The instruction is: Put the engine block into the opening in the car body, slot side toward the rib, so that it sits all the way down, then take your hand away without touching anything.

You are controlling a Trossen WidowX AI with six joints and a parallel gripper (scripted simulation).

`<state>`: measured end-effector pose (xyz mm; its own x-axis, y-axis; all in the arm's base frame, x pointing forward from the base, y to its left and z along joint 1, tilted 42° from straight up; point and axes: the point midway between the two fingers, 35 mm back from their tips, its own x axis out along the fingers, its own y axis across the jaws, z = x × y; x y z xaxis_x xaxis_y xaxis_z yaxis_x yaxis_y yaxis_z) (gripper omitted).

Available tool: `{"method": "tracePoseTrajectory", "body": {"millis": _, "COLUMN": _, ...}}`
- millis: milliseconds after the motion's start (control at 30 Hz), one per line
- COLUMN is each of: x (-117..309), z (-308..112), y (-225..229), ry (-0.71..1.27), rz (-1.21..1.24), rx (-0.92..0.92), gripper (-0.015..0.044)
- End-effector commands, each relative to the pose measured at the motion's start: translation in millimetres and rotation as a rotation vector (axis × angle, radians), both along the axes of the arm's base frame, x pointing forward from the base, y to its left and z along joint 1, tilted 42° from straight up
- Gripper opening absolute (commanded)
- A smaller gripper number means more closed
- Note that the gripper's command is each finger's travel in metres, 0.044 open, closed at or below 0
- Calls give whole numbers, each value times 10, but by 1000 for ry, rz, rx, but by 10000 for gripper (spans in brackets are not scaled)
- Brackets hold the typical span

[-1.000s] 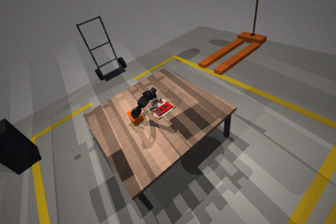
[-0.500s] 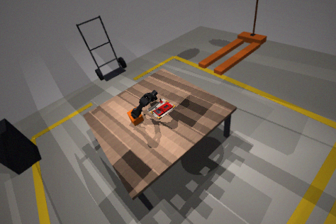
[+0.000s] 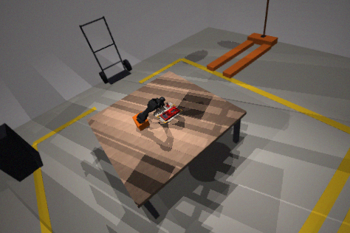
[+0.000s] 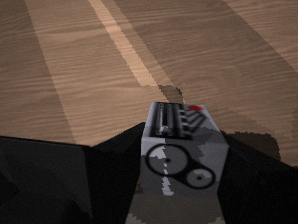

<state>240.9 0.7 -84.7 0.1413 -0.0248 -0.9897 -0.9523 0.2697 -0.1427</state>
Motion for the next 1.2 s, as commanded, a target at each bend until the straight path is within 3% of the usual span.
{"method": "tracePoseTrajectory", "body": {"millis": 0, "x": -19, "z": -69, "y": -47, "ry": 3, "rz": 5, "rx": 4, "gripper": 0}}
{"method": "tracePoseTrajectory", "body": {"millis": 367, "x": -24, "z": -178, "y": -138, "ry": 3, "rz": 5, "rx": 3, "gripper": 0}}
{"method": "tracePoseTrajectory", "body": {"millis": 933, "x": -13, "z": -158, "y": -107, "ry": -3, "rz": 8, "rx": 18, "gripper": 440}}
{"method": "tracePoseTrajectory", "body": {"millis": 1167, "x": -14, "z": -126, "y": -102, "ry": -1, "rz": 7, "rx": 12, "gripper": 440}}
